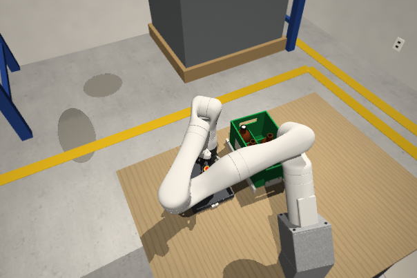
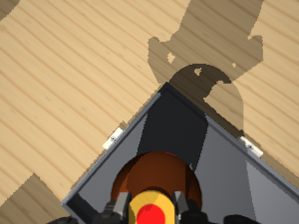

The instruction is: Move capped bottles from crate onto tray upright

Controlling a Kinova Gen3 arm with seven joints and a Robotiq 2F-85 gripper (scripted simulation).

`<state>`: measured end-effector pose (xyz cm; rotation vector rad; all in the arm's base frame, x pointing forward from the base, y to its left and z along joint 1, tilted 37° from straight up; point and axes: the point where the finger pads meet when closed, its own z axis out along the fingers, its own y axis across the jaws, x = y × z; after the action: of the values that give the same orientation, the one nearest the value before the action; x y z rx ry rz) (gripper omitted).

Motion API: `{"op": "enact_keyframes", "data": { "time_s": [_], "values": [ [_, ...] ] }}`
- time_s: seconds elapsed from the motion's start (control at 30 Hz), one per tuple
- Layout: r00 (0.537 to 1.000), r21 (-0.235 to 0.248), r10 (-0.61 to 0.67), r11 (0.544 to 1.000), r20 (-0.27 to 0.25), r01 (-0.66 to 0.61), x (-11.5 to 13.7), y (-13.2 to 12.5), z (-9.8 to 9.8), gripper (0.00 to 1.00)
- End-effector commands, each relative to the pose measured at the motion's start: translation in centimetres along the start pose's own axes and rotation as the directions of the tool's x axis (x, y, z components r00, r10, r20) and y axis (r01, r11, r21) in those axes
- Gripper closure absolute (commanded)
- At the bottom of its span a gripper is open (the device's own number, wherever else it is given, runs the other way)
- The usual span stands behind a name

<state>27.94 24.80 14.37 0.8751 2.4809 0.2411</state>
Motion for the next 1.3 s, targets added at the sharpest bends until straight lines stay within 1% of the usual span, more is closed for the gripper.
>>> {"op": "enact_keyframes", "data": {
  "time_s": [0.0, 0.1, 0.57, 0.67, 1.13, 1.27],
  "values": [
    [1.0, 0.001, 0.004, 1.0, 0.005, -0.004, -0.15, -0.08, 0.27, 1.0],
    [1.0, -0.001, -0.001, 1.0, 0.001, 0.001, 0.0, 0.03, 0.07, 1.0],
    [1.0, 0.001, 0.004, 1.0, 0.005, -0.004, 0.04, 0.1, 0.63, 1.0],
    [1.0, -0.002, 0.0, 1.0, 0.002, 0.0, 0.08, 0.12, 0.42, 1.0],
    [1.0, 0.001, 0.004, 1.0, 0.005, -0.004, 0.0, 0.1, 0.98, 1.0],
    [1.0, -0.002, -0.001, 1.0, 0.002, 0.001, 0.08, 0.15, 0.81, 1.0]
  ]
}}
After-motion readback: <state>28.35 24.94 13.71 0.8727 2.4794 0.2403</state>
